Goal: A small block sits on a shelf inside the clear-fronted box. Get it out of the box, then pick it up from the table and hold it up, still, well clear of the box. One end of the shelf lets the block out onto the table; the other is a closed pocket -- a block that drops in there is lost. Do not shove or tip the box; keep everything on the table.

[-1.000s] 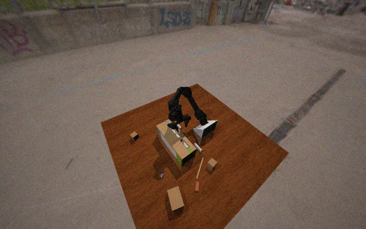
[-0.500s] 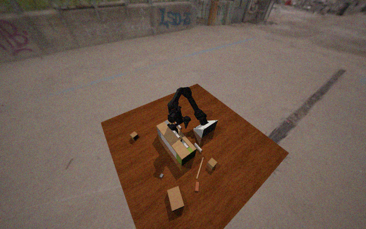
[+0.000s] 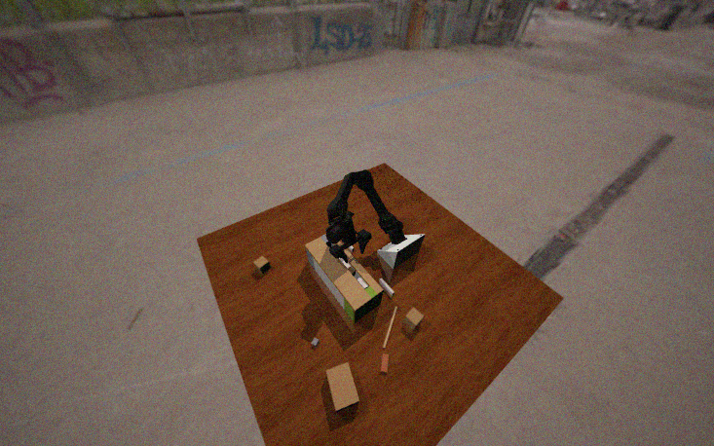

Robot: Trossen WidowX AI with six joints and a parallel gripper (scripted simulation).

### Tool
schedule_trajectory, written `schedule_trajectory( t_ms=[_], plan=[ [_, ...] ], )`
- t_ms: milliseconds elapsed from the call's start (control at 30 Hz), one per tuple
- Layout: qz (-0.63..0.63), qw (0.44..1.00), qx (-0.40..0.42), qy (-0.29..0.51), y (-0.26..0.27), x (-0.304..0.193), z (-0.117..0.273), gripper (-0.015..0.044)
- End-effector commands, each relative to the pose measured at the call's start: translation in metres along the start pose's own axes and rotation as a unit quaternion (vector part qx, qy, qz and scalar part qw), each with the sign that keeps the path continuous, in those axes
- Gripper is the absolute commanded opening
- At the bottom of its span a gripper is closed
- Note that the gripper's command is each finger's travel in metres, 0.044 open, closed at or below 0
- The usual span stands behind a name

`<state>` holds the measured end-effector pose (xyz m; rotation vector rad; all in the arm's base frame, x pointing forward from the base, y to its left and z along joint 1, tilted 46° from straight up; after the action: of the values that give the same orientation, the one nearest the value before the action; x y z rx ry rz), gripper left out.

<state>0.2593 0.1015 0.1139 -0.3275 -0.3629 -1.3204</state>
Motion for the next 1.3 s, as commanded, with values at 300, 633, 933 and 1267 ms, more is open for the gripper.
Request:
schedule_trajectory(
  t_ms=[300,633,933,1267],
  plan=[
    [0.002,1.0,0.001,-0.003,0.0,0.008,-0.02,0.04],
    [0.0,1.0,0.0,-0.001,-0.001,0.012,-0.029,0.04],
    [-0.001,1.0,0.0,-0.001,0.0,-0.003,-0.035,0.04],
    [-0.001,1.0,0.0,0.0,0.001,-0.023,-0.042,0.04]
  ],
)
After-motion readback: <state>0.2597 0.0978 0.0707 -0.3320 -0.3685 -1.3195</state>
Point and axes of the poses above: the point midway between the two fingers, 35 mm back from their tips, its own z axis back along the fingers, its own y axis across the jaws, x = y × z, the point moved 3 cm from there along z, back along the fingers, and after that the axes turned 4 degrees about z, right-handed, at the moved point
